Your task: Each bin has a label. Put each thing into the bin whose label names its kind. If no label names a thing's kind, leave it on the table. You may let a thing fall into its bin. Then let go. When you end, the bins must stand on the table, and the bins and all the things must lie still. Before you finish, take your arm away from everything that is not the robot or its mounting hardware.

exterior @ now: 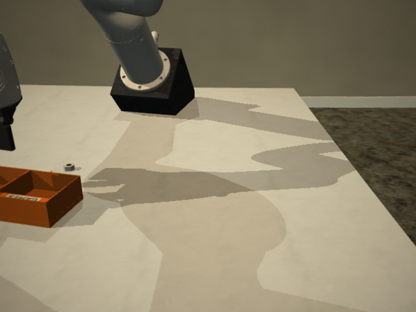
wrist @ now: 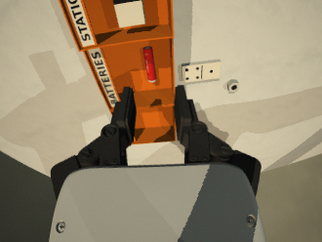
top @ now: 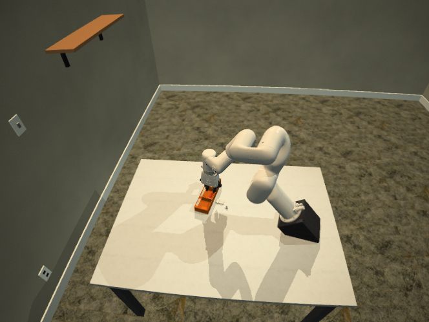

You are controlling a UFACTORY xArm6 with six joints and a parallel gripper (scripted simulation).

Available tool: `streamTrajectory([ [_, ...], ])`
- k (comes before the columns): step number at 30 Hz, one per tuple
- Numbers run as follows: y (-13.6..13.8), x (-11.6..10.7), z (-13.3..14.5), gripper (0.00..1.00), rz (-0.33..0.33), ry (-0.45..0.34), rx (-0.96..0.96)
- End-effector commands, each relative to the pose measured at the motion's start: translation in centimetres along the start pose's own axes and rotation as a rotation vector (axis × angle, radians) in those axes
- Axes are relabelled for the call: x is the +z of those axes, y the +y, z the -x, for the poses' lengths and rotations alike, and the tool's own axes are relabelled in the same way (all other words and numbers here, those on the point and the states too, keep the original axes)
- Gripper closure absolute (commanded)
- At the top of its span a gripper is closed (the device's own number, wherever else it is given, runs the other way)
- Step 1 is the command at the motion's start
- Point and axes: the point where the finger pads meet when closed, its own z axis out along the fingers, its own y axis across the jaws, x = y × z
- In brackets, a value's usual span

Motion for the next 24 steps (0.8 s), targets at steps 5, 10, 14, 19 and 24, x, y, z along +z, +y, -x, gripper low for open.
streamTrajectory([
  [5, 5.2, -0.2, 1.0, 0.59, -0.003, 0.002, 0.278],
  [10, 6.0, -0.2, 1.1, 0.59, 0.003, -0.010, 0.404],
  [14, 6.0, -0.2, 1.1, 0.59, 0.004, -0.017, 0.530],
  [19, 6.0, -0.2, 1.1, 0.59, 0.003, -0.024, 0.688],
  [24, 6.0, -0.2, 1.1, 0.59, 0.003, -0.028, 0.819],
])
